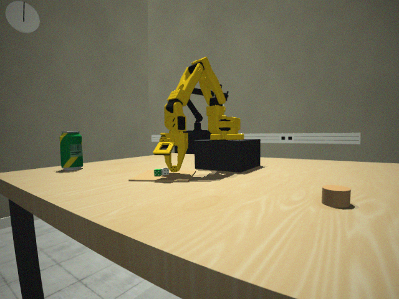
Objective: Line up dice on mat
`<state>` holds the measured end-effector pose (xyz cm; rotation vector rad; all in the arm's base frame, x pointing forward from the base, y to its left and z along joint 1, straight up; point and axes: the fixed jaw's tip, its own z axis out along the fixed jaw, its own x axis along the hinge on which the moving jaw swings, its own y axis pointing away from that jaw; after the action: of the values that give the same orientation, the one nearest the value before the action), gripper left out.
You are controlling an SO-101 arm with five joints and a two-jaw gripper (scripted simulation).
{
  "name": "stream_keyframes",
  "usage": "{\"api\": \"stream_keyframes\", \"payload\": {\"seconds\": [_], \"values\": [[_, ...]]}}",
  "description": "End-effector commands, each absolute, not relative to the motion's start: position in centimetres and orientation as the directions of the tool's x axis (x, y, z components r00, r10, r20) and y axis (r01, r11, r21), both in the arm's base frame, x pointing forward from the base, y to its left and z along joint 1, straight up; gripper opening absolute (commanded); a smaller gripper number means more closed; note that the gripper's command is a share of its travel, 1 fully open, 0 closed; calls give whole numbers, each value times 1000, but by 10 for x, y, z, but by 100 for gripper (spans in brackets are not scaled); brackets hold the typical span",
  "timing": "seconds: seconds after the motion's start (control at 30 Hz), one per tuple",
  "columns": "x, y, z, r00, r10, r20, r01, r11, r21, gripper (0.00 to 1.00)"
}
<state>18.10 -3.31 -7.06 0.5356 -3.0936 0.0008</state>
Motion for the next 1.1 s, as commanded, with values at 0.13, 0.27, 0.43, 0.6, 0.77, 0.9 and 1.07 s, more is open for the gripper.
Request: {"api": "stream_keyframes", "payload": {"seconds": [0.13,0.27,0.43,0.6,0.77,0.9,1.07], "values": [[183,-32,-75,-942,-335,-1,-335,942,0,0],[183,-32,-75,-942,-335,-1,-335,942,0,0],[183,-32,-75,-942,-335,-1,-335,942,0,0],[183,-32,-76,-942,-335,-1,-335,942,0,0],[183,-32,-76,-942,-335,-1,-335,942,0,0],[183,-32,-76,-942,-335,-1,-335,942,0,0],[183,-32,-76,-942,-335,-1,-335,942,0,4]]}}
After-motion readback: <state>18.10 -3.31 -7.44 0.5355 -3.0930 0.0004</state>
